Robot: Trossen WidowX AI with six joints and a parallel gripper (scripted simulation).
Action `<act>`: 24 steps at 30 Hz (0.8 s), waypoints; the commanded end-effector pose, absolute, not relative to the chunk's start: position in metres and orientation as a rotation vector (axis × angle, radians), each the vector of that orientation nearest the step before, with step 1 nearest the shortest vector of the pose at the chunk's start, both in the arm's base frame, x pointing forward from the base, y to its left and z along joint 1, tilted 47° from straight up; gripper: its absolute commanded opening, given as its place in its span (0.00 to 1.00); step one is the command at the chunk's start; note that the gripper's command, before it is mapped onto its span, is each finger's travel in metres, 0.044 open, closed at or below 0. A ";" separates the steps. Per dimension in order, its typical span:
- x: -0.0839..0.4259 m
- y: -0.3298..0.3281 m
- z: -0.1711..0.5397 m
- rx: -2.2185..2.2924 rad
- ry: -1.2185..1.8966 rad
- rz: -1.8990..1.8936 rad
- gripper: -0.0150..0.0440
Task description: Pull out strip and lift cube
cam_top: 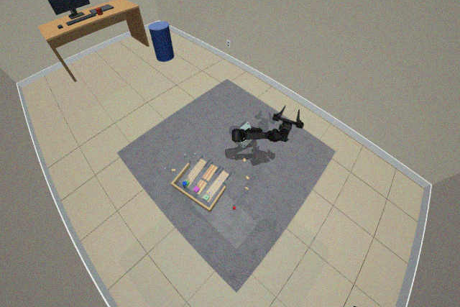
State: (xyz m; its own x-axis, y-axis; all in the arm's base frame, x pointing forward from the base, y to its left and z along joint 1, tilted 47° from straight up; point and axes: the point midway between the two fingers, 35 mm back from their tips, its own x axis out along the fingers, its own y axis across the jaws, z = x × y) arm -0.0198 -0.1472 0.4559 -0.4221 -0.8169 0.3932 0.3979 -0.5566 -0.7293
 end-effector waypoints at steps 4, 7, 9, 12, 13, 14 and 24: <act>-0.050 -0.131 0.463 -0.937 0.641 -2.181 0.93; -0.086 -0.105 0.465 -0.871 0.649 -2.362 0.93; -0.107 -0.083 0.465 -0.828 0.651 -2.482 0.93; -0.121 -0.060 0.467 -0.826 0.638 -2.589 0.93; -0.124 -0.054 0.467 -0.832 0.632 -2.616 0.93; -0.128 -0.048 0.467 -0.834 0.629 -2.644 0.93; -0.151 0.045 0.459 -0.774 0.556 -3.040 0.93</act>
State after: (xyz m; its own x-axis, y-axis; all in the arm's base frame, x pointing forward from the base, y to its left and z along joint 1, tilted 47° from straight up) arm -0.1471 0.0132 0.4652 -0.8668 -0.1594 0.4725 -0.0410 -0.9215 -0.3861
